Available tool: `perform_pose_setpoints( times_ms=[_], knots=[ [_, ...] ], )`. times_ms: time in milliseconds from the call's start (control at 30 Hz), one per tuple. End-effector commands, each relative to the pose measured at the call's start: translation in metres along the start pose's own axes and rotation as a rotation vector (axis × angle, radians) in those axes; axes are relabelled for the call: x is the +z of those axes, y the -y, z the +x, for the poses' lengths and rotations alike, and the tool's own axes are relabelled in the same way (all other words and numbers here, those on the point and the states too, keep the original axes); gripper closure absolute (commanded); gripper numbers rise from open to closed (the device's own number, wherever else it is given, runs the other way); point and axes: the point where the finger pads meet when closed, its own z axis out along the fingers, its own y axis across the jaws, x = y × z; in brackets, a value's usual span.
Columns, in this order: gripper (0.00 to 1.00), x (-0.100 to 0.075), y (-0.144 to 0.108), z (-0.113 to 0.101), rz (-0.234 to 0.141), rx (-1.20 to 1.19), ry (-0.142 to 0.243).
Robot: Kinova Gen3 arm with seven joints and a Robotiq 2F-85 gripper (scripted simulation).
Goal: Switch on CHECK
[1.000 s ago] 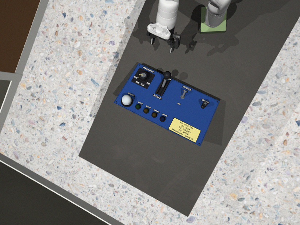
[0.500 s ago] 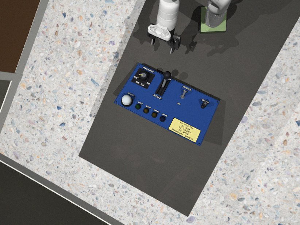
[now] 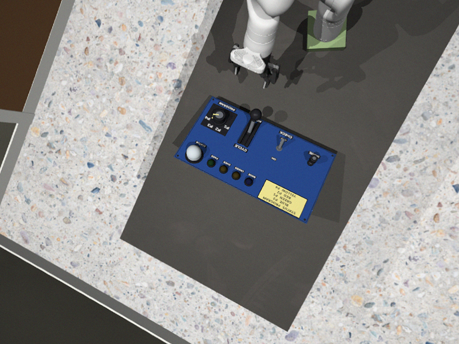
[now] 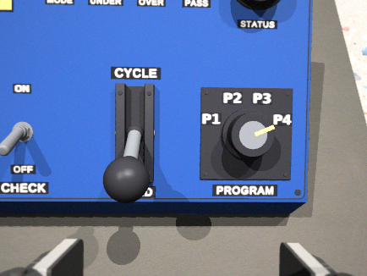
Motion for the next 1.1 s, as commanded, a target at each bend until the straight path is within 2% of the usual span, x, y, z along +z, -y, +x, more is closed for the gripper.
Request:
perform_pose_setpoints(
  times_ms=[0, 267, 500, 1067],
  knots=[
    [0.00, 0.006, 0.008, 0.004, -0.020, 0.001, 0.014],
    [0.00, 0.021, 0.033, 0.017, -0.048, -0.003, 0.025],
    [0.00, 0.030, 0.054, 0.026, -0.054, -0.005, 0.019],
    [0.00, 0.048, 0.120, 0.045, -0.014, -0.009, -0.020]
  ],
)
